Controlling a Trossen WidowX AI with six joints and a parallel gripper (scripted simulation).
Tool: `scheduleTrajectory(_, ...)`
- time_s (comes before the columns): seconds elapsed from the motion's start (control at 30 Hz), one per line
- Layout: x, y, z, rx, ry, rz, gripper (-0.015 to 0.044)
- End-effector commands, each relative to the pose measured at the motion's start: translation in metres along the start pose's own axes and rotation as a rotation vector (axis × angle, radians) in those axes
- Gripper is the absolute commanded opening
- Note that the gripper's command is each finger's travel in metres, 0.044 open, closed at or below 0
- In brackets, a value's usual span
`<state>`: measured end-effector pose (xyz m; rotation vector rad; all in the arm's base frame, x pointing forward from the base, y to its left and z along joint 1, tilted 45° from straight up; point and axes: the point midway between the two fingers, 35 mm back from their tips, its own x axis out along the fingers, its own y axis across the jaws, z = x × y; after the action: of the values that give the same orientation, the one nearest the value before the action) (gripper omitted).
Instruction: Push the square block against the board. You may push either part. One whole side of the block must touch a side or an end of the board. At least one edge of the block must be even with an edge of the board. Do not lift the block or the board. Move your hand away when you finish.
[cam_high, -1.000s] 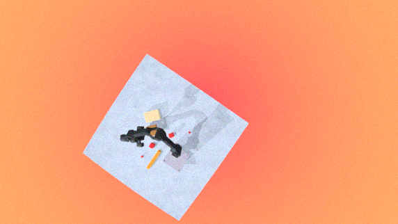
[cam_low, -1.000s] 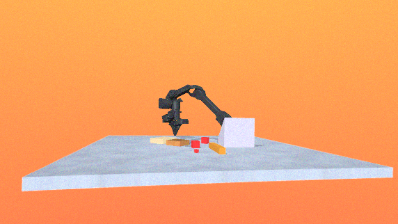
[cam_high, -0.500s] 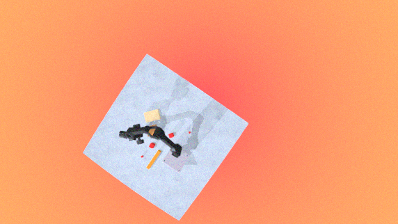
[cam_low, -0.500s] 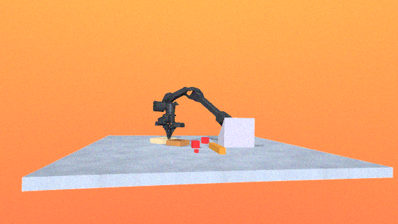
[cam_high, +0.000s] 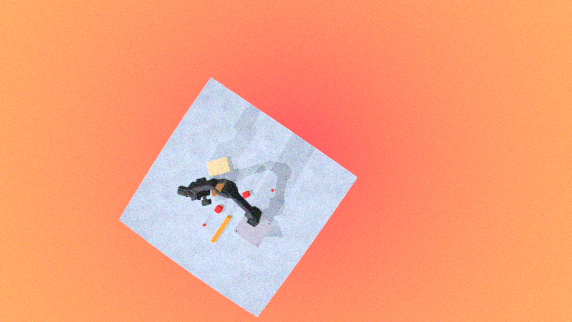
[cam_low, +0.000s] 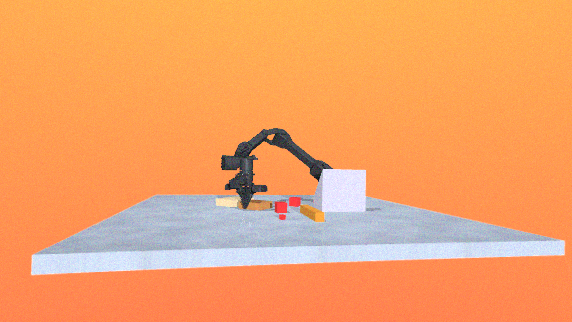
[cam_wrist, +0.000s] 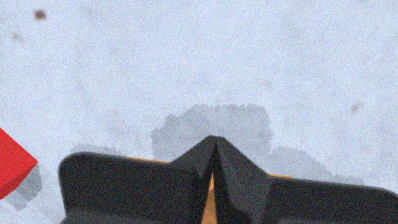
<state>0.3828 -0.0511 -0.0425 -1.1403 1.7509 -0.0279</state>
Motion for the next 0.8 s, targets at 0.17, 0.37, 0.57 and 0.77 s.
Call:
scheduleTrajectory(0.17,0.001,0.000,-0.015,-0.007,0.005,-0.003,0.0000)
scheduleTrajectory(0.37,0.001,0.000,-0.025,-0.007,0.006,-0.003,0.0000)
scheduleTrajectory(0.57,0.001,0.001,-0.028,-0.007,0.006,-0.003,0.0000)
scheduleTrajectory(0.77,0.001,0.000,-0.020,-0.007,0.005,-0.003,0.0000)
